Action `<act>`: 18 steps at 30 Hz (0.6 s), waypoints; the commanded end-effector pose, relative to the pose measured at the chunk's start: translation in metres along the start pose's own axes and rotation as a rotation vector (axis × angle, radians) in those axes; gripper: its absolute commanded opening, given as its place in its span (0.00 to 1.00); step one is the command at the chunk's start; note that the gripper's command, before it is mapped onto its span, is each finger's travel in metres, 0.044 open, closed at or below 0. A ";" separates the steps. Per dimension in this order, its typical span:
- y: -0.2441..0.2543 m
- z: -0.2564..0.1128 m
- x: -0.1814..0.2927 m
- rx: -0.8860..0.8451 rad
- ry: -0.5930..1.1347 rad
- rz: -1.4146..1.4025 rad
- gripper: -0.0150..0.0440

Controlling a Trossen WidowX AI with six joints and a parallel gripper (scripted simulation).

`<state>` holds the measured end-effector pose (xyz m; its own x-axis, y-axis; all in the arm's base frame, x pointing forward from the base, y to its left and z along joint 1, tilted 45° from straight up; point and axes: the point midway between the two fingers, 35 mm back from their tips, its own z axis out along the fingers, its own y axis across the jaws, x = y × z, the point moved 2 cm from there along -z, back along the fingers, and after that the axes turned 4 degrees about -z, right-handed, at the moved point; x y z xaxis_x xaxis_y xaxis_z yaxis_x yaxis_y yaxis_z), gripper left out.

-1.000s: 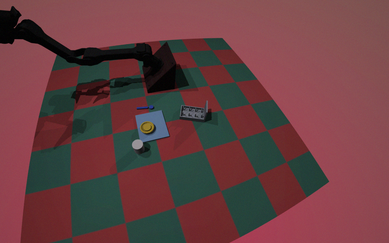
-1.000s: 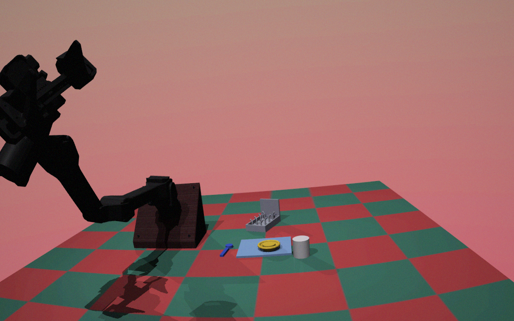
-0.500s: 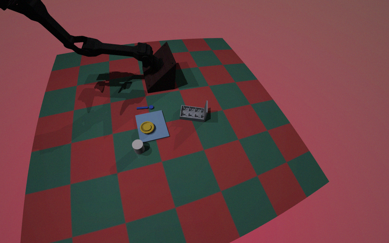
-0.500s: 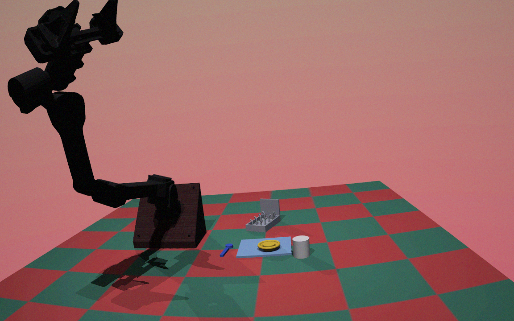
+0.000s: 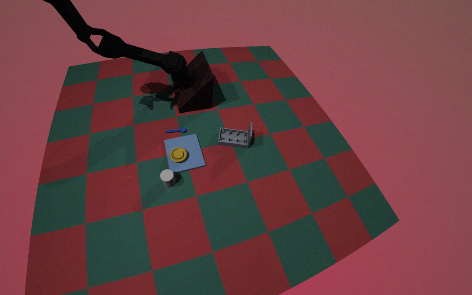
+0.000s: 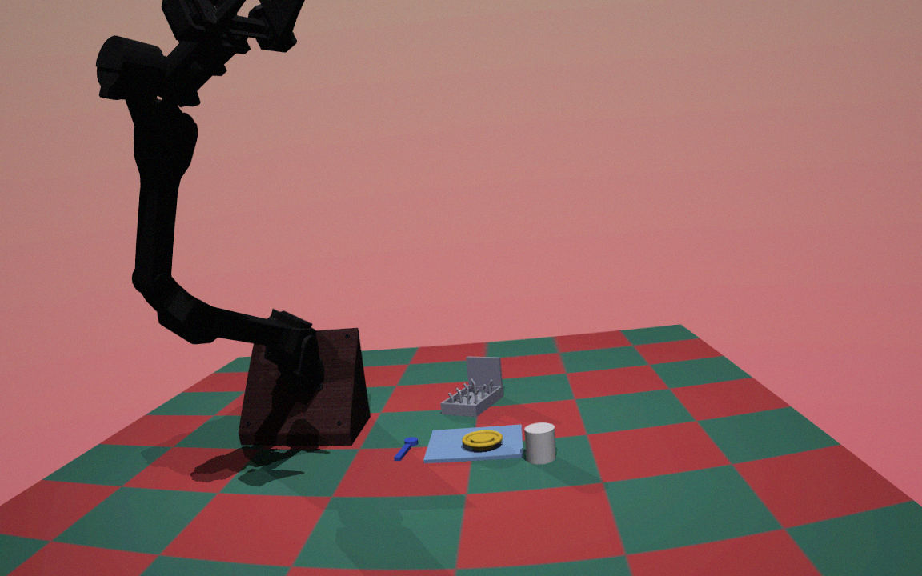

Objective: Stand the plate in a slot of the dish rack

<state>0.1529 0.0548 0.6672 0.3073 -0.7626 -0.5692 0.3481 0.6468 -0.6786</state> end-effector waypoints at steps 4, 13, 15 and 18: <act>0.059 0.022 0.009 -0.084 0.088 -0.049 0.93; 0.131 0.048 0.042 -0.186 0.238 -0.107 0.93; 0.149 0.053 0.053 -0.211 0.279 -0.117 0.93; 0.174 0.060 0.071 -0.246 0.345 -0.130 0.93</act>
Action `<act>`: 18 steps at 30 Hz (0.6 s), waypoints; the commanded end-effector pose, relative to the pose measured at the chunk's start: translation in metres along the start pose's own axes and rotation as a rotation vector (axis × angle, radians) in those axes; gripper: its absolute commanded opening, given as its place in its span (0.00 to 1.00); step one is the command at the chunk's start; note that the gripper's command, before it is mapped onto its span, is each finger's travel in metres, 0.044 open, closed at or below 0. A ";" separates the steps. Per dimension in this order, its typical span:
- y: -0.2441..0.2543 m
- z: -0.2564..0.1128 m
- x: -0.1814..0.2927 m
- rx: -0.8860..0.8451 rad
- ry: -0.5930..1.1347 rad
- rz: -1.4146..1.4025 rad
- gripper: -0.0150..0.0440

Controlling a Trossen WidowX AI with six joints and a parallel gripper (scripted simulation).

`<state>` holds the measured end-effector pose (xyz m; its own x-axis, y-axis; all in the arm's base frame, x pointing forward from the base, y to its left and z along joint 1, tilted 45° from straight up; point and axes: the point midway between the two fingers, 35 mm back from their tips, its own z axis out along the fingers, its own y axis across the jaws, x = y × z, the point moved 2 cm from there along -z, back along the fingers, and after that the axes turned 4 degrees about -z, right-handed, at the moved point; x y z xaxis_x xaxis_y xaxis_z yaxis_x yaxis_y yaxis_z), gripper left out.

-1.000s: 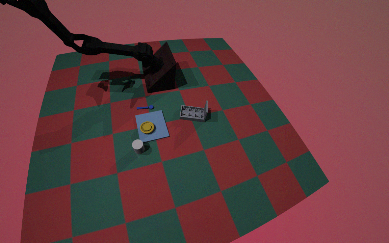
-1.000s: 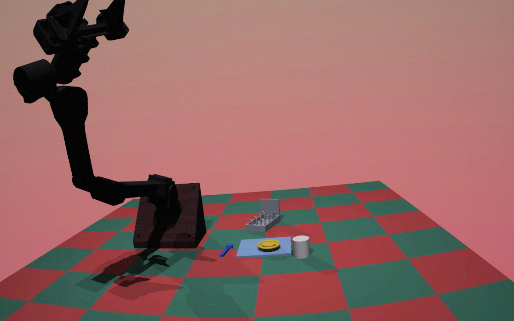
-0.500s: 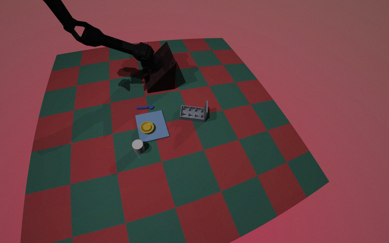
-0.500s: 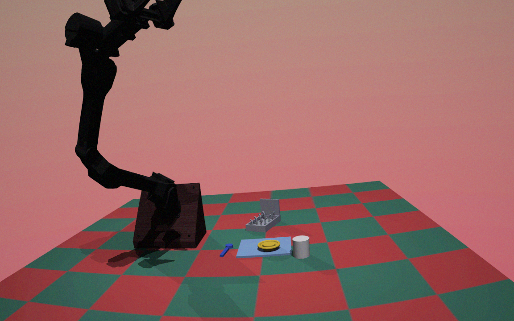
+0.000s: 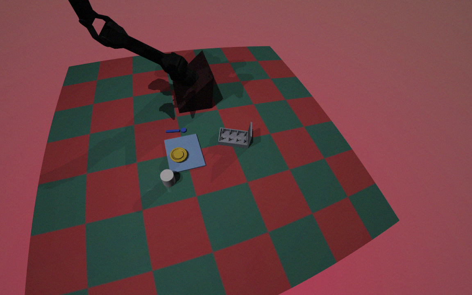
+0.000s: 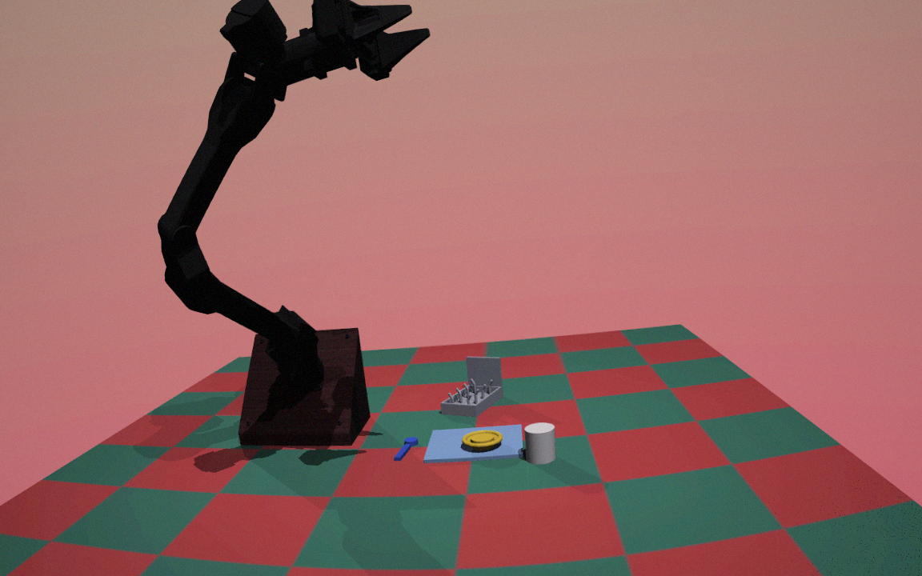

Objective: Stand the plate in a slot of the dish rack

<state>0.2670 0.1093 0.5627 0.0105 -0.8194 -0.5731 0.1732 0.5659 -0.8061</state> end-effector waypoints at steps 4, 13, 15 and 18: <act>0.058 0.037 0.033 -0.090 0.156 -0.030 0.93; 0.123 0.072 0.099 -0.180 0.396 -0.041 0.93; 0.135 0.078 0.116 -0.197 0.453 -0.041 0.93; 0.153 0.084 0.142 -0.219 0.542 -0.039 0.93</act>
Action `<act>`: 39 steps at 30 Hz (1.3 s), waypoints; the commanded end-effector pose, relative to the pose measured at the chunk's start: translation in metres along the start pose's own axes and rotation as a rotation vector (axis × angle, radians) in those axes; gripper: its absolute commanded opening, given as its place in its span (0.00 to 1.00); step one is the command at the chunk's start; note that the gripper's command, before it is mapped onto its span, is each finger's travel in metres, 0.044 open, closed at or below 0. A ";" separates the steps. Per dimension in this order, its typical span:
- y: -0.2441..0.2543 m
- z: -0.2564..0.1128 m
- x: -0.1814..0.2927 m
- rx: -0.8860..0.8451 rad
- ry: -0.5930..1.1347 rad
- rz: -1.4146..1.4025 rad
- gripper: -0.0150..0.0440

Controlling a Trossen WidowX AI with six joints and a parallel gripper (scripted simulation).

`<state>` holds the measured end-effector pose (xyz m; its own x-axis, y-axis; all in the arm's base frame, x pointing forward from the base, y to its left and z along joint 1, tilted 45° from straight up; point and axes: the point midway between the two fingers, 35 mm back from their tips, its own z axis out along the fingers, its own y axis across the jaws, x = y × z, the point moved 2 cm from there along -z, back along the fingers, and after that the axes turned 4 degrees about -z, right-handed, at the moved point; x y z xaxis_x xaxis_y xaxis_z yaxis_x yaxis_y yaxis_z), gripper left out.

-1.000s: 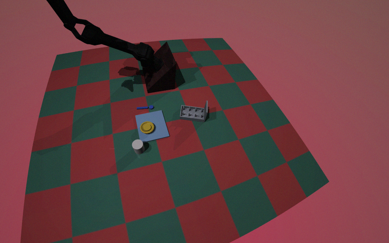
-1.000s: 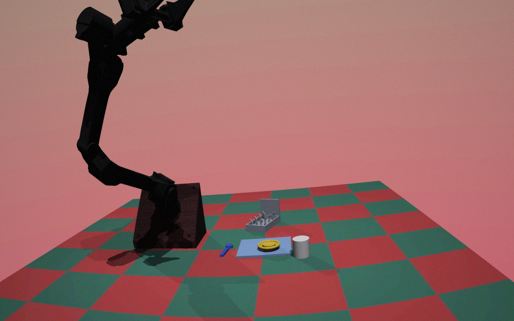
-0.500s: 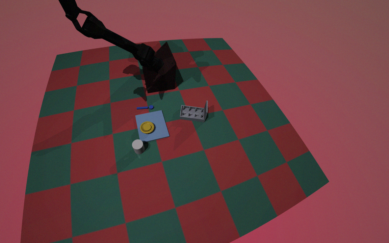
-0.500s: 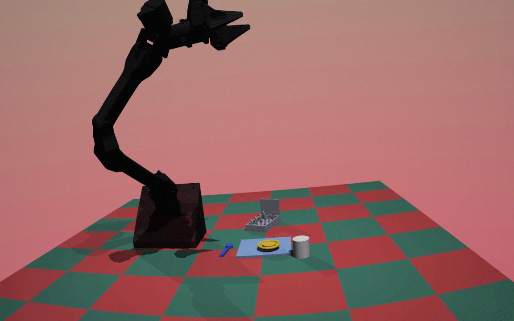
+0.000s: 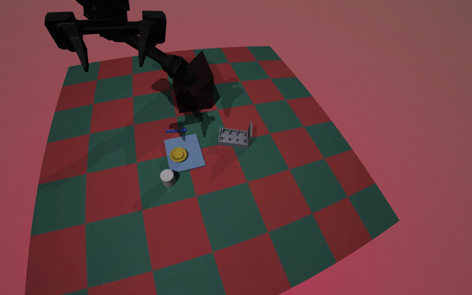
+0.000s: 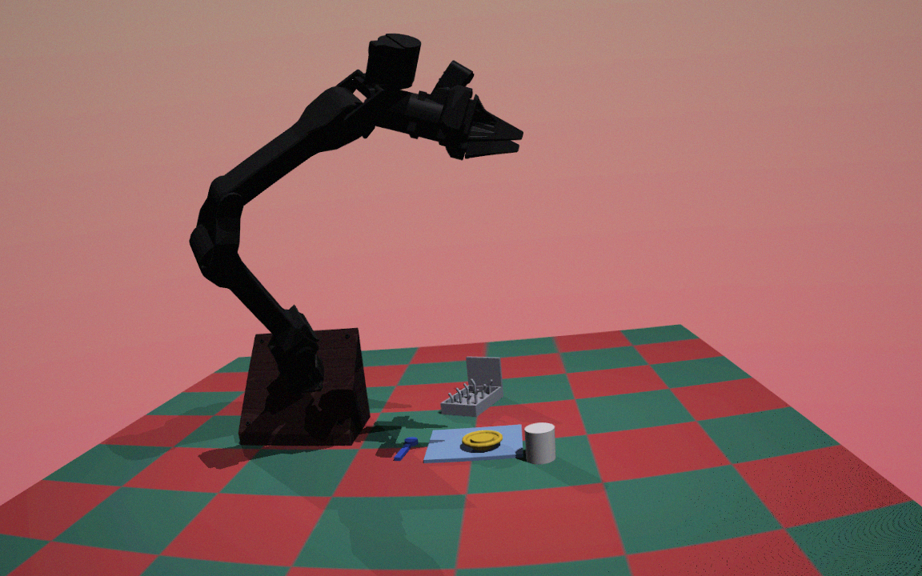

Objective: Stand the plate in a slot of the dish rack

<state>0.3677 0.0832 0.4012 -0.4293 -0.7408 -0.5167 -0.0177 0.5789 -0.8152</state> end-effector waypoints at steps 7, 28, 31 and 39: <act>0.053 0.061 0.075 -0.078 0.303 0.018 0.93; 0.125 0.099 0.271 -0.130 1.001 0.113 0.93; 0.130 0.094 0.299 -0.127 1.104 0.126 0.93; 0.135 0.088 0.321 -0.123 1.190 0.137 0.93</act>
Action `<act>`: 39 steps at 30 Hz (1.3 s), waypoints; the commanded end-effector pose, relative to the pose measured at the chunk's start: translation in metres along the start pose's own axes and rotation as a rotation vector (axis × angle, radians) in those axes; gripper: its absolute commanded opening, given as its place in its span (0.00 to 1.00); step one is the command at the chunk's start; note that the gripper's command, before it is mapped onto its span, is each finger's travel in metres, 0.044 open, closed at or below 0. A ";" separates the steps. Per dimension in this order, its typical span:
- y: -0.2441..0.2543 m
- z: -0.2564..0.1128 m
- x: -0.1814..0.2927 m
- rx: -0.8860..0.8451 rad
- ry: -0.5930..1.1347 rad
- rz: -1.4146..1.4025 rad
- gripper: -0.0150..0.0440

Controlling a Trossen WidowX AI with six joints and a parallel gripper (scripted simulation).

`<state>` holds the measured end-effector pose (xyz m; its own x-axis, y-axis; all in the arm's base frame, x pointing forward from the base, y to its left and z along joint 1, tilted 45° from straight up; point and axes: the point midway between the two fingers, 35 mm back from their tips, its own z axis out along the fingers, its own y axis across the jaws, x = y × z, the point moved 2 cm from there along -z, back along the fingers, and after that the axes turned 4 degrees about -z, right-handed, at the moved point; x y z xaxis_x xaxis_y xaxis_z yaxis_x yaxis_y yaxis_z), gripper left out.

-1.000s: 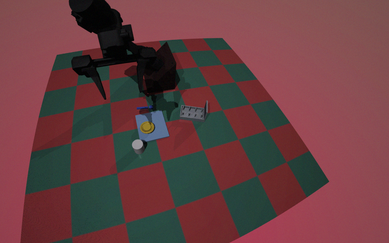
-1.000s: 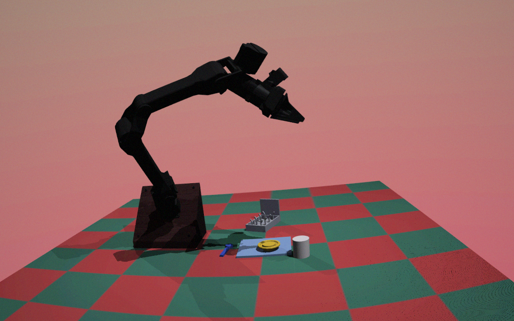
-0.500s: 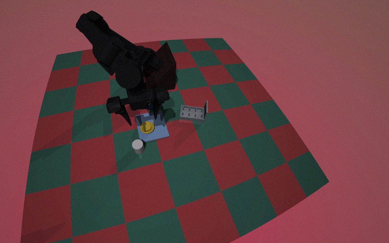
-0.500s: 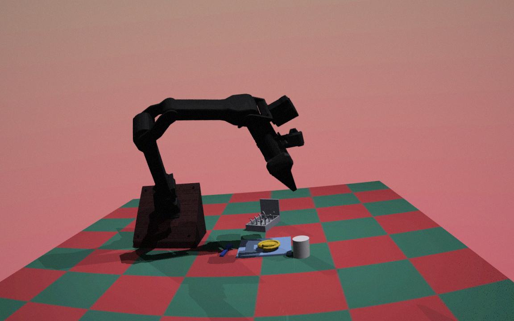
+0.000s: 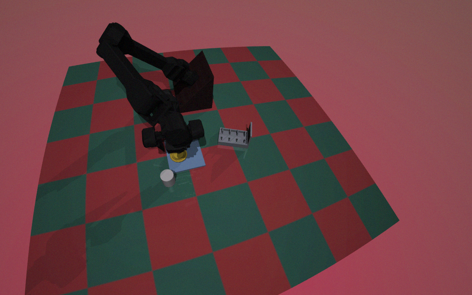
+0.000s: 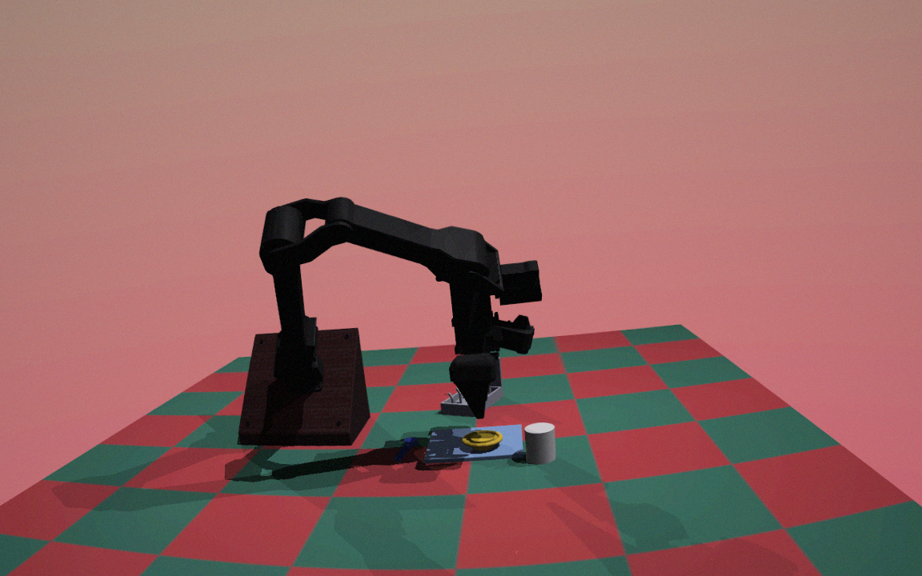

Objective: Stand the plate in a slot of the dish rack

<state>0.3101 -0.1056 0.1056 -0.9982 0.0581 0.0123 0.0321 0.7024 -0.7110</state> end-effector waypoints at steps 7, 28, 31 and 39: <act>0.002 0.013 0.002 -0.004 0.015 0.003 0.93; 0.003 0.047 0.003 -0.003 0.015 0.003 0.93; 0.003 0.052 0.003 -0.003 0.015 0.003 0.93; 0.004 0.062 0.004 -0.001 0.015 0.003 0.93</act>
<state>0.3054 -0.1451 0.0646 -0.9974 0.0714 0.0089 0.0437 0.6996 -0.7132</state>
